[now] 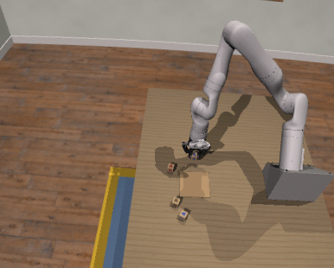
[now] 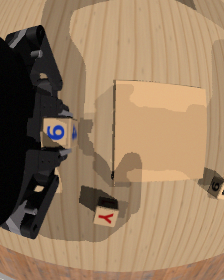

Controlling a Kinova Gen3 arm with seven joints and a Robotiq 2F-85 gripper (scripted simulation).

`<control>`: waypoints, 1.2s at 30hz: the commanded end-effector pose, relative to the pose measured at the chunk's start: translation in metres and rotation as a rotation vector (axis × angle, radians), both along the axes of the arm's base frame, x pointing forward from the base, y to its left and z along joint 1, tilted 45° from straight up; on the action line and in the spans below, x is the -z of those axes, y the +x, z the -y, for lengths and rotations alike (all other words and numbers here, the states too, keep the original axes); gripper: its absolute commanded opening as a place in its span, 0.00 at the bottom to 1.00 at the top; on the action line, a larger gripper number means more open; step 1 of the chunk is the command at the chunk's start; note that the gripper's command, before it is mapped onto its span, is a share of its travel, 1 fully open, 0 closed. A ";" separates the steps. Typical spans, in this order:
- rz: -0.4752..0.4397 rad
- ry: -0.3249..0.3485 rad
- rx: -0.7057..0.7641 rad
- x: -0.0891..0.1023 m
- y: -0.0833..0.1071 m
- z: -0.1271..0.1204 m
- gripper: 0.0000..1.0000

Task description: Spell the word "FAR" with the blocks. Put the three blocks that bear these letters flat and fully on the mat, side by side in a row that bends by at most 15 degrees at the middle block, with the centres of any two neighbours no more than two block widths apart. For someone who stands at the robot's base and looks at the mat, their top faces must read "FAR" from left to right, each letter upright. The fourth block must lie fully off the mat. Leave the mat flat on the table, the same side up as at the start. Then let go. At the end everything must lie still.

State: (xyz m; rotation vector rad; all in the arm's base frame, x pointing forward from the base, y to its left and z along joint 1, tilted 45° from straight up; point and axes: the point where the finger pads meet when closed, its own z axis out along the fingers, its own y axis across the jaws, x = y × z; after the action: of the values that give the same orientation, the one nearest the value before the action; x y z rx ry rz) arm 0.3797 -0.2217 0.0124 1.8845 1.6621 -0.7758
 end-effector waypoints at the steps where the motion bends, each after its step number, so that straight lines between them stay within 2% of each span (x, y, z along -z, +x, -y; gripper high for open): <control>1: -0.004 -0.007 0.008 0.011 -0.004 0.014 0.26; 8: -0.004 -0.007 0.008 0.021 -0.005 0.023 0.26; 36: -0.004 -0.008 0.008 0.021 -0.005 0.024 0.26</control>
State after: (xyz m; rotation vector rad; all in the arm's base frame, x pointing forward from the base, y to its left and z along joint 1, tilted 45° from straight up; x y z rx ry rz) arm 0.3725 -0.2435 -0.0084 1.8842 1.6592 -0.7966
